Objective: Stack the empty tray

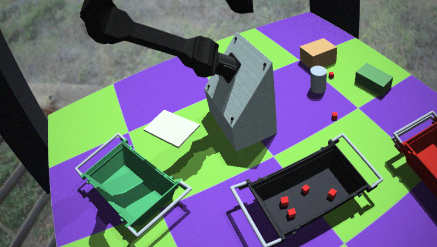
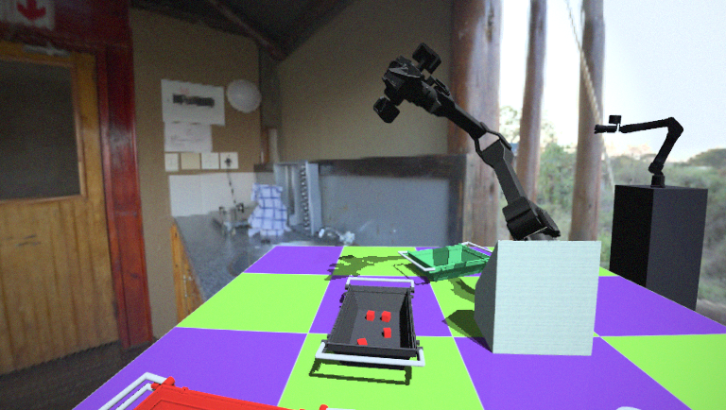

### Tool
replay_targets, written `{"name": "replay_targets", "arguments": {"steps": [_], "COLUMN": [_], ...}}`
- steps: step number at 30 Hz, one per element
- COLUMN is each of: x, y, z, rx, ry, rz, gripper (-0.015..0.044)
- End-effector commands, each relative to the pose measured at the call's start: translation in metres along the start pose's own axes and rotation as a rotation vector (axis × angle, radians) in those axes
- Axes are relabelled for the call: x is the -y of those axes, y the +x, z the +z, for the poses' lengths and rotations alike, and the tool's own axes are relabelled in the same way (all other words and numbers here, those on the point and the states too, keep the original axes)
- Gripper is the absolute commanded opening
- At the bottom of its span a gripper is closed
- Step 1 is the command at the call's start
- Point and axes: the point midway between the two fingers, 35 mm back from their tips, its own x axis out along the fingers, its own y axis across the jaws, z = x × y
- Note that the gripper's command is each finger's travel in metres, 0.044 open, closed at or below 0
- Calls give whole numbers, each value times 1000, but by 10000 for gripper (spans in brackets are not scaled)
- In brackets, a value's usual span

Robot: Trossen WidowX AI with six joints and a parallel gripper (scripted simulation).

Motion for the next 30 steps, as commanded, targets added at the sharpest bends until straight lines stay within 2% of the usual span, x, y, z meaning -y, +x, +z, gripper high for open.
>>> {"name": "replay_targets", "arguments": {"steps": [1, 13, 20, 26, 30], "x": [68, 218, 303, 359, 369], "y": [16, 7, -33, -88, -103], "z": [-23, -98, -164, -227, -242], "rx": [-82, -348, -608, -904, -984], "ry": [52, 156, 200, 212, 210], "rz": [-201, -689, -999, -1236, -1285], "gripper": [84, 84, 84, 84, 84]}}
